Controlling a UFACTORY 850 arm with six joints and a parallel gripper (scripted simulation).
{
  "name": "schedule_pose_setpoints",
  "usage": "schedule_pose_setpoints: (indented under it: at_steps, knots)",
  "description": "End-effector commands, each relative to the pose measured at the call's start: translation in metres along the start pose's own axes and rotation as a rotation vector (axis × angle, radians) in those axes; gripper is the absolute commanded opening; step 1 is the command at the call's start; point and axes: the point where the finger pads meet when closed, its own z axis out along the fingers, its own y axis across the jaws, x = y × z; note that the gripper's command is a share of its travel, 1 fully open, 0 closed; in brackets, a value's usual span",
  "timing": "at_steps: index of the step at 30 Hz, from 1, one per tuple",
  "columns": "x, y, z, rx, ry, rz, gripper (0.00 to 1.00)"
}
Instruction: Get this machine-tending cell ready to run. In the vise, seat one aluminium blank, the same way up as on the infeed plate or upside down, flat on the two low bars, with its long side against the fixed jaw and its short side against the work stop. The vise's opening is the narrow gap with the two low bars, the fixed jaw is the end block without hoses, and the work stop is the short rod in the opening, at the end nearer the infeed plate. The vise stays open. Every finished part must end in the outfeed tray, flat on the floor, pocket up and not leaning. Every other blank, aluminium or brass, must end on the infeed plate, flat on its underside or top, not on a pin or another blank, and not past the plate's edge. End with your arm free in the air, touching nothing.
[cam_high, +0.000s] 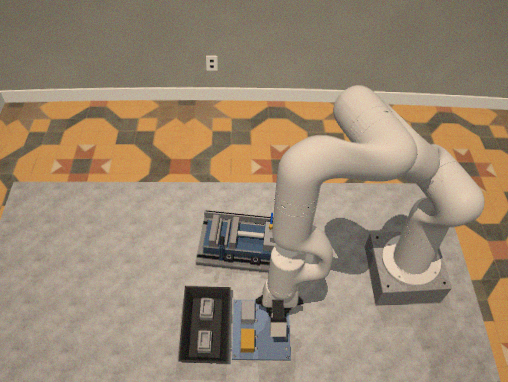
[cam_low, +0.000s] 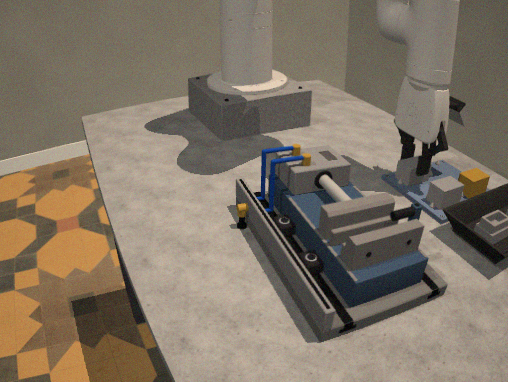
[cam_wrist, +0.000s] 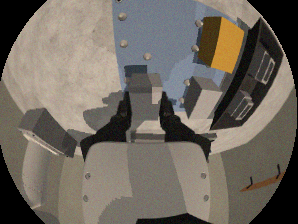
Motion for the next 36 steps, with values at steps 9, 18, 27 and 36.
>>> schedule_pose_setpoints:
  at_steps: [9,18,27,36]
  knots:
    - [0.0,0.001,-0.003,-0.002,0.0,0.0,0.0]
    - [0.0,0.001,-0.013,-0.002,0.0,0.0,0.0]
    - [0.0,0.001,-0.029,-0.002,0.0,0.0,0.0]
    - [0.0,0.0,-0.06,-0.002,0.001,0.0,0.0]
